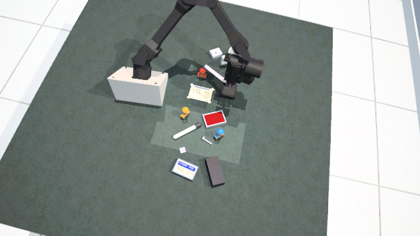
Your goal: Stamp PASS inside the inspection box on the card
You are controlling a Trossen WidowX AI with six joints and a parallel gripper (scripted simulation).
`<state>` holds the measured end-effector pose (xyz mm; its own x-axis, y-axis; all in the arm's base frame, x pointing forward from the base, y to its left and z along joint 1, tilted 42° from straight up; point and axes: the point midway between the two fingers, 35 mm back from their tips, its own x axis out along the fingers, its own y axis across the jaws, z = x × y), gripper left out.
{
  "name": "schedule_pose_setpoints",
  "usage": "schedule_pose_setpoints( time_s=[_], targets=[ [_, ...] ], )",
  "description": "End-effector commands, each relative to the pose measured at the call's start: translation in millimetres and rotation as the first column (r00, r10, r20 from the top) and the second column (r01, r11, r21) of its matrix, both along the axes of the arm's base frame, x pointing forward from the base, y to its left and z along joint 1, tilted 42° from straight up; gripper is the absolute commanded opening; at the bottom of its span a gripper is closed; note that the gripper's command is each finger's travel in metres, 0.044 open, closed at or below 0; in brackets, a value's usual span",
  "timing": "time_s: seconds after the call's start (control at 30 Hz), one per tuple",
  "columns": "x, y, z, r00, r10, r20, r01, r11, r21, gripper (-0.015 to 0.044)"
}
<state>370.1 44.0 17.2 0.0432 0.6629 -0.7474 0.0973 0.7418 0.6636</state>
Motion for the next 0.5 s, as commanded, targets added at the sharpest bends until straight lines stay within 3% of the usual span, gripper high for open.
schedule_pose_setpoints(
  time_s=[0.0,0.47],
  targets=[
    [0.8,-1.8,2.0,1.000,0.005,0.006,-0.005,1.000,-0.004,0.0000],
    [0.4,-6.3,7.1,1.000,0.005,0.006,-0.005,1.000,-0.004,0.0000]
  ],
)
